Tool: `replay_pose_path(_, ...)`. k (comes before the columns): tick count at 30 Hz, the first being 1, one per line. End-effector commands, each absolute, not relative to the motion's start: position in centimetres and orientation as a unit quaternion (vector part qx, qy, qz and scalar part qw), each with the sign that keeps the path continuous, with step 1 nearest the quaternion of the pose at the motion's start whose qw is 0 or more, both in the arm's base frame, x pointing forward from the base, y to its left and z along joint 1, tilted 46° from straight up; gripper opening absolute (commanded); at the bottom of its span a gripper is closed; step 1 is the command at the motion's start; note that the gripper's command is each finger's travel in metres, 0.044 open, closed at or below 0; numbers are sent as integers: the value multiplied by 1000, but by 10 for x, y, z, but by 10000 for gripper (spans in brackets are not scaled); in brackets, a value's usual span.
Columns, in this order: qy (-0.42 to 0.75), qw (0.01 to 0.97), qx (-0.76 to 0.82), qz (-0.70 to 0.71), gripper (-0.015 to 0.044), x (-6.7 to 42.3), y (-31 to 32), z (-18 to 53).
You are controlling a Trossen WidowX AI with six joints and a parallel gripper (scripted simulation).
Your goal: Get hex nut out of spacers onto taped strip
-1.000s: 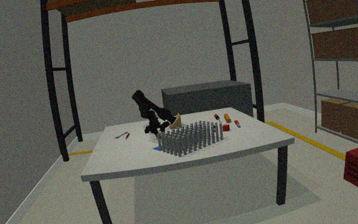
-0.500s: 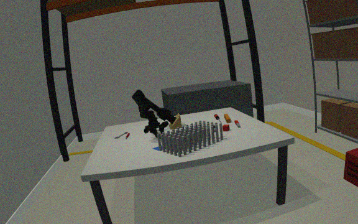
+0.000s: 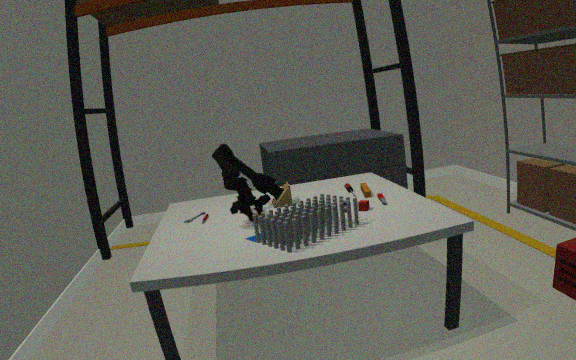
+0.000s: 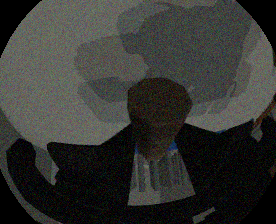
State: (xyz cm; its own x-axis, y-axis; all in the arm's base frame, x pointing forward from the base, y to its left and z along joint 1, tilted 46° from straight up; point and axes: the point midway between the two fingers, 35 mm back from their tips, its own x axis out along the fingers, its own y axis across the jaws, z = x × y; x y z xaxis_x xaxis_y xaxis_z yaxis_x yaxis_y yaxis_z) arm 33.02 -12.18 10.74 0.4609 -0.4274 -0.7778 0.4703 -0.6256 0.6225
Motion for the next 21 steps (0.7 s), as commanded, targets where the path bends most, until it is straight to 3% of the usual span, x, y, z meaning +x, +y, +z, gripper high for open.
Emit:
replay_pose_path(1,17,433,738,-516,0,328,-122,109)
replay_pose_path(21,17,433,738,-517,0,316,-126,114)
